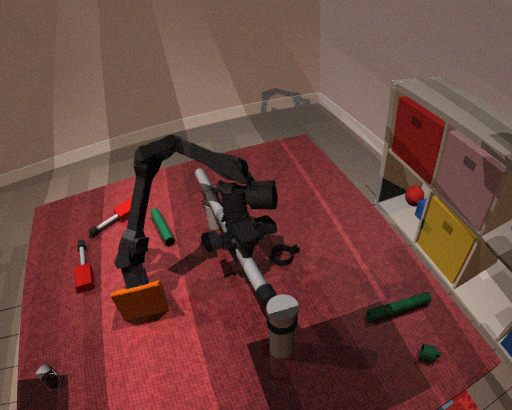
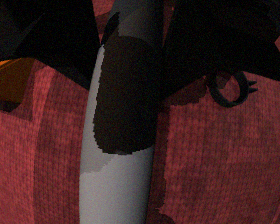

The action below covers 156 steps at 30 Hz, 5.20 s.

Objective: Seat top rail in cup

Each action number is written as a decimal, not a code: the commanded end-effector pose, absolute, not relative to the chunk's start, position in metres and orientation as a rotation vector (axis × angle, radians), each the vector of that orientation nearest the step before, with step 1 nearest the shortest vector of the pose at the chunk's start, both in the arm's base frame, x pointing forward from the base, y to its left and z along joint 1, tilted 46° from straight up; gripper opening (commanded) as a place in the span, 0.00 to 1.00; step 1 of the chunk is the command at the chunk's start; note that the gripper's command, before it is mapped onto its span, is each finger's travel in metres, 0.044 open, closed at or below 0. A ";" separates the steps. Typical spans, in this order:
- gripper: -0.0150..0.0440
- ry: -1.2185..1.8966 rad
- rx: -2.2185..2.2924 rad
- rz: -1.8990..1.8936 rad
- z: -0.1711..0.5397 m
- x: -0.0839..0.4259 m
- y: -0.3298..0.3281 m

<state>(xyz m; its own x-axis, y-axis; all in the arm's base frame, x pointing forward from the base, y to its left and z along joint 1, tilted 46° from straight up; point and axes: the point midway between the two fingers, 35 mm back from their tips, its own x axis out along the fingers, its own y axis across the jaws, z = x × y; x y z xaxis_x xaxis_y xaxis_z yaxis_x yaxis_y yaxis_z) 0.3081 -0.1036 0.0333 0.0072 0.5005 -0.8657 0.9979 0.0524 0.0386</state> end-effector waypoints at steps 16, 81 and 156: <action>0.25 1.594 1.544 -0.848 0.033 0.308 -0.104; 0.25 1.593 1.543 -0.849 0.031 0.309 -0.125; 1.00 1.615 1.549 -0.841 0.066 0.307 -0.130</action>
